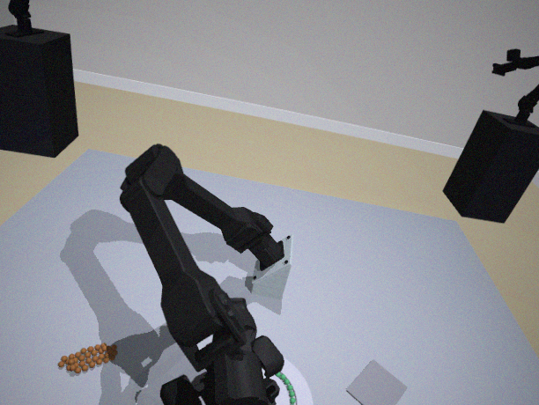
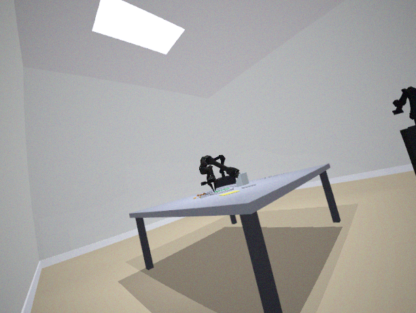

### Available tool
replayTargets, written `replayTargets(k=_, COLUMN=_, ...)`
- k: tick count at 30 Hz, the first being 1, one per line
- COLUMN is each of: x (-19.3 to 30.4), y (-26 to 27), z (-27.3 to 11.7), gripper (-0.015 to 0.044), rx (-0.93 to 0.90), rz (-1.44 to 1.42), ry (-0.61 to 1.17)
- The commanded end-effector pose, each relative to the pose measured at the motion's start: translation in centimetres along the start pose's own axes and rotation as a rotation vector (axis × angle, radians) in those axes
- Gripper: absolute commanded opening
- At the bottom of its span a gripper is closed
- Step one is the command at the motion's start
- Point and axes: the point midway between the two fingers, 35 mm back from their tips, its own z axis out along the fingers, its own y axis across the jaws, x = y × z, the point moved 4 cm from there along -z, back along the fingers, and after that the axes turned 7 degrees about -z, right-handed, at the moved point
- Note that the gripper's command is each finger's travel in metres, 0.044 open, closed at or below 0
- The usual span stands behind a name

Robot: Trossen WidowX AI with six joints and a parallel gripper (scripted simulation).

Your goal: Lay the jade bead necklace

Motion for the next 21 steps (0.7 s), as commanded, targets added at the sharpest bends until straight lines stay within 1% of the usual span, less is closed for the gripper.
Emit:
replayTargets(k=1, x=-0.08, y=0.05, z=-0.66, gripper=0.0, rx=0.006, rz=-0.002, ry=-0.003)
replayTargets(k=11, x=0.02, y=-0.18, z=-0.68, gripper=0.0, rx=0.006, rz=-0.002, ry=-0.003)
replayTargets(k=19, x=0.02, y=-0.19, z=0.28, gripper=0.0, rx=0.006, rz=-0.002, ry=-0.003)
replayTargets(k=21, x=0.02, y=-0.27, z=-0.05, gripper=0.0053, rx=0.003, rz=0.004, ry=-0.005)
